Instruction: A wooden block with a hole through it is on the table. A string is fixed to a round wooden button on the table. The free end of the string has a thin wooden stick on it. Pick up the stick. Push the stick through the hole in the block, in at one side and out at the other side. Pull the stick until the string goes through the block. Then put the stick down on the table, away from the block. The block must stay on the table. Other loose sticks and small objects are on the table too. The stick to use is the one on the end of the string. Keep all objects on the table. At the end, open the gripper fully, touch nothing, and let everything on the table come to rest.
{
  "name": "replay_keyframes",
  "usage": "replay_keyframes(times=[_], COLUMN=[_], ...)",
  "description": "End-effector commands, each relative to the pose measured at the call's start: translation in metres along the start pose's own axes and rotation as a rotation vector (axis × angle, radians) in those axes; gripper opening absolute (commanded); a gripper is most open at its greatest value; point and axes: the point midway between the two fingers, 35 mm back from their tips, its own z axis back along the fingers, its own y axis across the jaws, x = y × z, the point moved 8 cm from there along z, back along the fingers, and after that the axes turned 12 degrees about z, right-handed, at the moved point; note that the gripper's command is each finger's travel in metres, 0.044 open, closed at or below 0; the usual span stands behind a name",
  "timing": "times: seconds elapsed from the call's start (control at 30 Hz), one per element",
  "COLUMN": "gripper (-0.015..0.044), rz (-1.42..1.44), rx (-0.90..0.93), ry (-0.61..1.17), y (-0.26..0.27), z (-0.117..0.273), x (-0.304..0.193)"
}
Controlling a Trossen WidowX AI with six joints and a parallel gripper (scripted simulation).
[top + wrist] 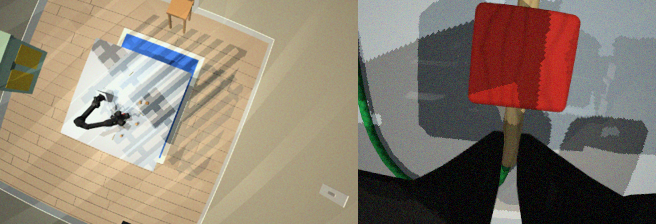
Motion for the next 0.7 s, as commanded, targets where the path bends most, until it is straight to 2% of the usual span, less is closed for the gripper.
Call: replay_keyframes(times=[0.0,0.2,0.37,0.47,0.67], gripper=[0.0,0.0,0.0122,0.0122,0.0122], rz=[-0.005,-0.004,0.001,0.001,0.002], rx=[0.001,0.001,0.0,-0.001,-0.004], ry=[0.006,0.005,0.0,0.0,-0.004], y=[0.0,-0.001,-0.002,-0.002,-0.002], z=[0.001,0.001,0.0,0.003,0.077], x=[0.005,0.01,0.009,0.008,0.007])
